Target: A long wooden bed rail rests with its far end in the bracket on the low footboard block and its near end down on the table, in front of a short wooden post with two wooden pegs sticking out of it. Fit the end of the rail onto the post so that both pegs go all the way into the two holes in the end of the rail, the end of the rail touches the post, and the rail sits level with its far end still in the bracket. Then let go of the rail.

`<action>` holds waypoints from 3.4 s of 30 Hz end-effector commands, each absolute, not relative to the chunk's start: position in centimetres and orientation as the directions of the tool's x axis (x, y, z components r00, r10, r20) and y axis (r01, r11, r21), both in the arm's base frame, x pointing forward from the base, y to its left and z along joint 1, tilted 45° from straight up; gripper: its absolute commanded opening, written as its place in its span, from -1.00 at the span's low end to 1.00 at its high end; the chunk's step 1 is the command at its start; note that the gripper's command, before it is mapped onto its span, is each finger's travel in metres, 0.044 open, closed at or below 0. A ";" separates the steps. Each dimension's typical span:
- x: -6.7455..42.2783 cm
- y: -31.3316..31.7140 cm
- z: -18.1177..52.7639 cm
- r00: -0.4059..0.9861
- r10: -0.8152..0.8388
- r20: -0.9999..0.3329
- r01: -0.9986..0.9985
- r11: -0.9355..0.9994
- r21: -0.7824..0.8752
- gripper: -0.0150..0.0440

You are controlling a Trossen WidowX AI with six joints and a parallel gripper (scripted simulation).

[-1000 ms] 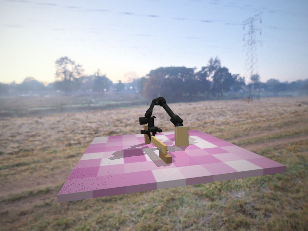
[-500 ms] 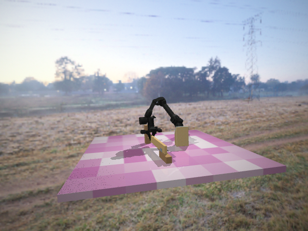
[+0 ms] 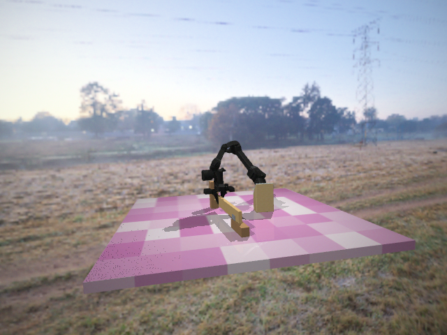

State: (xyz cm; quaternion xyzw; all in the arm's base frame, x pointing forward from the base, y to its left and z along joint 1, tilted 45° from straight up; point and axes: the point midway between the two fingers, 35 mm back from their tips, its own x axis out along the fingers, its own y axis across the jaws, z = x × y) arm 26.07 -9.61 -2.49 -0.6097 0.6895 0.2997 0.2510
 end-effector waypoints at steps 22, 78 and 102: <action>26.2 -10.1 -1.6 -0.123 -0.693 -0.710 -0.992 0.073 0.101 -0.49; 26.2 -11.3 -0.4 -0.123 -0.694 -0.709 -0.992 0.073 0.101 -0.49; 26.3 -12.0 0.1 -0.123 -0.694 -0.709 -0.992 0.073 0.101 -0.49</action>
